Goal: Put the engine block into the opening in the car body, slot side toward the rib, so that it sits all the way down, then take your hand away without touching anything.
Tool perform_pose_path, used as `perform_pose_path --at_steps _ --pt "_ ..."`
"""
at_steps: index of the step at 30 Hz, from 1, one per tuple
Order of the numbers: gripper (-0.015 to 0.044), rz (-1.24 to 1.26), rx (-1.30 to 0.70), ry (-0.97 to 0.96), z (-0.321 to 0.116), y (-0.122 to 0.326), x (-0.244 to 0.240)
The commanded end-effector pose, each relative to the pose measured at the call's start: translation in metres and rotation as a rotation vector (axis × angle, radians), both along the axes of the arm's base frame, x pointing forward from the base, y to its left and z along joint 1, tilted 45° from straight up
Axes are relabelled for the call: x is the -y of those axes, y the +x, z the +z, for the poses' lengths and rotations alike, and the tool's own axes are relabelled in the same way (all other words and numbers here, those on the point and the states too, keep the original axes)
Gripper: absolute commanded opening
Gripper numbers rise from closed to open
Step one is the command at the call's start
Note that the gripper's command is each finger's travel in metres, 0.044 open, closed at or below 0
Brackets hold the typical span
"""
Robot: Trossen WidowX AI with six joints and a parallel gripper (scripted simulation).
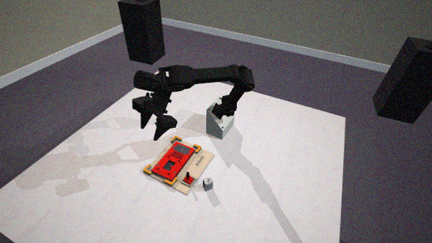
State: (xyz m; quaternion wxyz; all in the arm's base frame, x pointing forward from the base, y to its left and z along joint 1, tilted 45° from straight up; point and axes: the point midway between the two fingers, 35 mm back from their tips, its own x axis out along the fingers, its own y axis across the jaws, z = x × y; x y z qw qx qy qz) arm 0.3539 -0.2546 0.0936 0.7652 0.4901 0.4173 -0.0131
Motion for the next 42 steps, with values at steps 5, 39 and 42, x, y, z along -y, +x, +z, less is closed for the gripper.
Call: perform_pose_path --at_steps 5,39,42 --pt "0.044 0.233 0.048 -0.106 0.008 0.011 -0.046" --pt "0.044 1.277 0.423 -0.417 0.037 -0.005 -0.245" --pt "0.044 1.297 0.434 -0.42 0.038 -0.007 -0.249"
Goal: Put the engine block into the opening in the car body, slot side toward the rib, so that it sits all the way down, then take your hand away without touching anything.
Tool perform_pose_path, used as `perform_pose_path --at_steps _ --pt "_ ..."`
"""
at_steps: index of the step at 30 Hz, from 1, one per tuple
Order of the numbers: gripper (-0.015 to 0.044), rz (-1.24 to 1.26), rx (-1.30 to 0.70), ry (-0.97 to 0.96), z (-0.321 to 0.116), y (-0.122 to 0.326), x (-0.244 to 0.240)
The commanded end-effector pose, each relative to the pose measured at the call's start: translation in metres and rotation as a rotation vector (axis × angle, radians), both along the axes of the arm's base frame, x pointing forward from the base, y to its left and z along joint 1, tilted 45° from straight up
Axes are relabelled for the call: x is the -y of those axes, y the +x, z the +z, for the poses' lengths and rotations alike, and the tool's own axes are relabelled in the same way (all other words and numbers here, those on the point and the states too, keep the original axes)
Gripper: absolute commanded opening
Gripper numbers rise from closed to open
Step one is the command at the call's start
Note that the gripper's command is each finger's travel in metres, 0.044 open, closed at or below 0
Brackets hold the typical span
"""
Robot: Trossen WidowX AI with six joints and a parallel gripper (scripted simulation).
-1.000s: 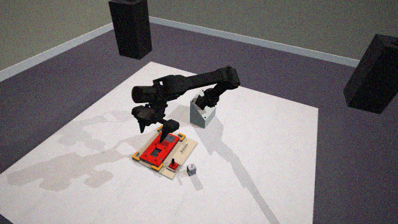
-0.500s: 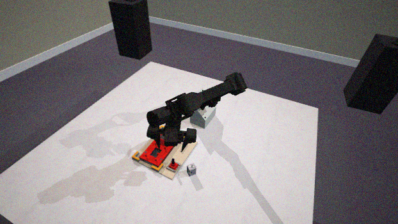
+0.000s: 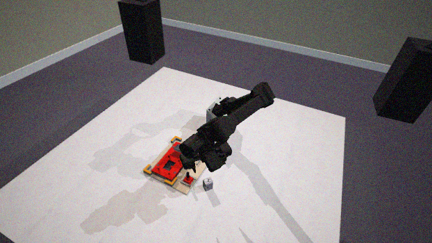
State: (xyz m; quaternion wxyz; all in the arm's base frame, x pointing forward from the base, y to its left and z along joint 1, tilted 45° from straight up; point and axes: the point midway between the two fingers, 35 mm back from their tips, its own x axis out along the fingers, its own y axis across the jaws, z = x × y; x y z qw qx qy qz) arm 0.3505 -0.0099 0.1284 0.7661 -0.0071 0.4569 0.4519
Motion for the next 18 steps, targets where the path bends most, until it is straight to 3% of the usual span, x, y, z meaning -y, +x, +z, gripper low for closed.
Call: perform_pose_path --at_steps 1,7,18 --pt "0.044 0.034 0.019 -0.01 0.003 -0.003 -0.004" --pt "0.044 0.033 0.02 -0.009 -0.03 0.005 -0.037" --pt "0.044 0.034 0.02 -0.008 -0.041 0.008 -0.053"
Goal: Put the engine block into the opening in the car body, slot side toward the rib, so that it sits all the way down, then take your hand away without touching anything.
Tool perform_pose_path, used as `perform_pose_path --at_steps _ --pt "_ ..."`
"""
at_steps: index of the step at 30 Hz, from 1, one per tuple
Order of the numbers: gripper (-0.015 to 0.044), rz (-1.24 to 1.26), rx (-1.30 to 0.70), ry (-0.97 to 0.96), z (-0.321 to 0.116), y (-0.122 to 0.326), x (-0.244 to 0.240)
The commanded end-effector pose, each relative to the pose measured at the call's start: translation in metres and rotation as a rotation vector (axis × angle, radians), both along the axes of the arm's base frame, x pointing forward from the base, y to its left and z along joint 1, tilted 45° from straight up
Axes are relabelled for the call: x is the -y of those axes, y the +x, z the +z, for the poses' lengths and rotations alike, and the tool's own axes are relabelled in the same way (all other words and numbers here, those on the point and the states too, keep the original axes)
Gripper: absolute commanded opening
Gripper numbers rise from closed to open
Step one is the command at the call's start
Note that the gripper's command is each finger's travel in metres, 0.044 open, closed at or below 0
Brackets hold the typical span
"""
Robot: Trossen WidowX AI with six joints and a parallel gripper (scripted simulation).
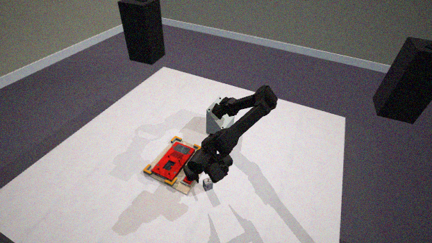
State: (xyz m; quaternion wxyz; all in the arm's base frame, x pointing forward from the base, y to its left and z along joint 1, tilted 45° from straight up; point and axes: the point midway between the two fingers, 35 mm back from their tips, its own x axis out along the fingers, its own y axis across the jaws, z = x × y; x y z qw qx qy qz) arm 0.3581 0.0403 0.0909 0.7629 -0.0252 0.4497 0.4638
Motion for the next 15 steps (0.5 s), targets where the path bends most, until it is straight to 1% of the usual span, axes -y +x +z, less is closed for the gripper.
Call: perform_pose_path --at_steps 1,15 --pt "0.044 -0.004 -0.004 0.002 -0.004 0.001 -0.003" --pt "0.044 -0.004 -0.003 0.002 -0.021 0.005 -0.019"
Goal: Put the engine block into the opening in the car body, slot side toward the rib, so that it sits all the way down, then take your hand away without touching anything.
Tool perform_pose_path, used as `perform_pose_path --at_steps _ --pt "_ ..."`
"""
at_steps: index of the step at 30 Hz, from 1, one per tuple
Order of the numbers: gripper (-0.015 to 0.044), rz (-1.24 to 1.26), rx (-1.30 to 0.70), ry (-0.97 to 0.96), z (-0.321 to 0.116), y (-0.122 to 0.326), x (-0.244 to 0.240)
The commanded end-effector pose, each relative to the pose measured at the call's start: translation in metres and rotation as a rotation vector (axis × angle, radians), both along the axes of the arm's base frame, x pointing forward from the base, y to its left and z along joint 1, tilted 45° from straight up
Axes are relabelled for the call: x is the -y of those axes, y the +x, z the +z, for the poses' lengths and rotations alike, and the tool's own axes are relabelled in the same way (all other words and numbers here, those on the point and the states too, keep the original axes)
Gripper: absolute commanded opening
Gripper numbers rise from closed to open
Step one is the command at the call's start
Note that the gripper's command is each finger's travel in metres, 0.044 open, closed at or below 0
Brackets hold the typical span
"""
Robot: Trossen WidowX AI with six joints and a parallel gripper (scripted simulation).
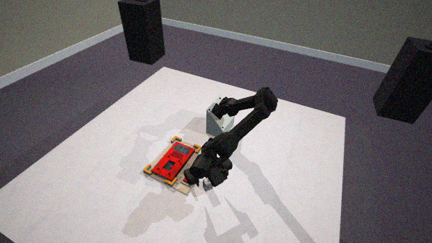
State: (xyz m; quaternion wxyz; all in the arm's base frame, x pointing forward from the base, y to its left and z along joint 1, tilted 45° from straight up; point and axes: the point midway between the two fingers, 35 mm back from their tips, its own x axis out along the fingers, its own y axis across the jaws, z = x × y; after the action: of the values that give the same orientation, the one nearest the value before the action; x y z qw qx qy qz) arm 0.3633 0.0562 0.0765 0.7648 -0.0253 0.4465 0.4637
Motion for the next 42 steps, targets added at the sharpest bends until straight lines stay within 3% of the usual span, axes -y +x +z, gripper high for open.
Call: perform_pose_path --at_steps 1,19,30,37,41,42 --pt "0.044 -0.002 -0.01 -0.001 -0.007 0.0 -0.004" --pt "0.044 -0.003 -0.01 0.002 -0.026 0.003 -0.023" --pt "0.0151 -0.003 -0.01 0.002 -0.026 0.003 -0.023" --pt "0.0105 -0.003 -0.01 0.002 -0.026 0.003 -0.023" --pt "0.0 -0.003 -0.01 0.0 -0.023 0.004 -0.02" --pt "0.0 -0.003 -0.01 -0.001 -0.021 0.004 -0.017"
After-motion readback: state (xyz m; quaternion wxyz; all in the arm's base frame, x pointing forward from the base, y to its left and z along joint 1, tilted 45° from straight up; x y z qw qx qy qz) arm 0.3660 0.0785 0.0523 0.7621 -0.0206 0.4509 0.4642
